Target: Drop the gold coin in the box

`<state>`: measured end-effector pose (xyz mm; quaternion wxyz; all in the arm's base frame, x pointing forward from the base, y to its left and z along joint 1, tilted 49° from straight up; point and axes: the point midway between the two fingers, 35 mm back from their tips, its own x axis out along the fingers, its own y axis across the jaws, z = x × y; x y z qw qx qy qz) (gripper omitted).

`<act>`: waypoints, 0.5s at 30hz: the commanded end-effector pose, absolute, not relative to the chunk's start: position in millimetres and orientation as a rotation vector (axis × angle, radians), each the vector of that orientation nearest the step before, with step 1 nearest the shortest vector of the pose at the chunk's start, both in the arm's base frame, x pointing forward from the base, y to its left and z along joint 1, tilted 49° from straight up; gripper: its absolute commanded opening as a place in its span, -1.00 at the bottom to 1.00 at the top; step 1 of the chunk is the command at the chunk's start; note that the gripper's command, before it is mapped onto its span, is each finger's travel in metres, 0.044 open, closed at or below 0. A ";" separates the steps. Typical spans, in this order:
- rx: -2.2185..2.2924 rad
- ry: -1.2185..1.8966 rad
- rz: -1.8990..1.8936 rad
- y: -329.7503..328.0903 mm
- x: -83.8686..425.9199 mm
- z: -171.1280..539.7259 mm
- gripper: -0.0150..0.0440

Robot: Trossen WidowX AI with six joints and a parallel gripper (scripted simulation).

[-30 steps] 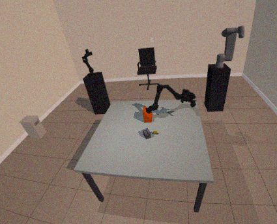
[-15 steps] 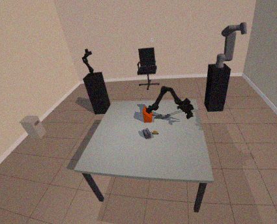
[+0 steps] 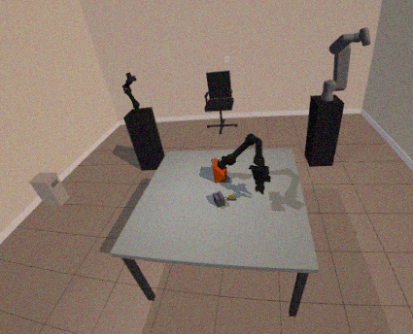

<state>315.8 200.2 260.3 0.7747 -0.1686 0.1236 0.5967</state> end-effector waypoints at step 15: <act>-0.534 0.574 1.439 25.7 299.3 104.4 0.05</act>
